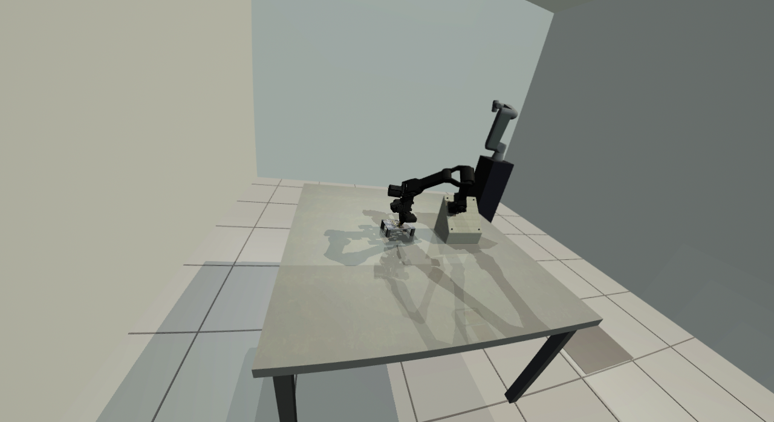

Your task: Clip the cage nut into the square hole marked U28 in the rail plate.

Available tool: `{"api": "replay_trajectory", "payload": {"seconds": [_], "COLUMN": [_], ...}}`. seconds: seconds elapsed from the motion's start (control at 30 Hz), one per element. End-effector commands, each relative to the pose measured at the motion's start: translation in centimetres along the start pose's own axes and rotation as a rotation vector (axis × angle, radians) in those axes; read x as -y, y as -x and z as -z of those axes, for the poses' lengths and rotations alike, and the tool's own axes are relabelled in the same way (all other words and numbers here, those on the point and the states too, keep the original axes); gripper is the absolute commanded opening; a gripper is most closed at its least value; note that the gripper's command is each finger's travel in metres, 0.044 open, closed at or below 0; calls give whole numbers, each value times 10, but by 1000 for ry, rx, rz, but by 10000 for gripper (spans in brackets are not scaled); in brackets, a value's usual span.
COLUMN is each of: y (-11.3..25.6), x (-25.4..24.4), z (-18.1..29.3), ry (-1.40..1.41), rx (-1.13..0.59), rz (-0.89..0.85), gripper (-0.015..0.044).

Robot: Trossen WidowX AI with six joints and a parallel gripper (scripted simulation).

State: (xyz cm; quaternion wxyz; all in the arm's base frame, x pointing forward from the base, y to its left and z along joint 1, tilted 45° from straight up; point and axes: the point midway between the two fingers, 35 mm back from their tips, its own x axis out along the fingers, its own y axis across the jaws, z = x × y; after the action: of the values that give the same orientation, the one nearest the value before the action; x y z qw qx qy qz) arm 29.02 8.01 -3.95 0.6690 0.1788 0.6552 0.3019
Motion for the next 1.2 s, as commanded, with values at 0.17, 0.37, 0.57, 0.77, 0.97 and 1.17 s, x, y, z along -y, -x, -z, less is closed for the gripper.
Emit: {"api": "replay_trajectory", "payload": {"seconds": [0.17, 0.37, 0.57, 0.77, 0.97, 1.17], "y": [0, -1, -1, -2, -1, -1], "x": [0, -1, -1, -2, -2, -1], "z": [0, 0, 0, 0, 0, 0], "ry": [-3, -3, -3, -3, -3, -3], "rx": [1, 2, 2, 2, 1, 1], "rz": [20, 42, 53, 62, 62, 63], "gripper": [25, 25, 25, 25, 25, 25]}}
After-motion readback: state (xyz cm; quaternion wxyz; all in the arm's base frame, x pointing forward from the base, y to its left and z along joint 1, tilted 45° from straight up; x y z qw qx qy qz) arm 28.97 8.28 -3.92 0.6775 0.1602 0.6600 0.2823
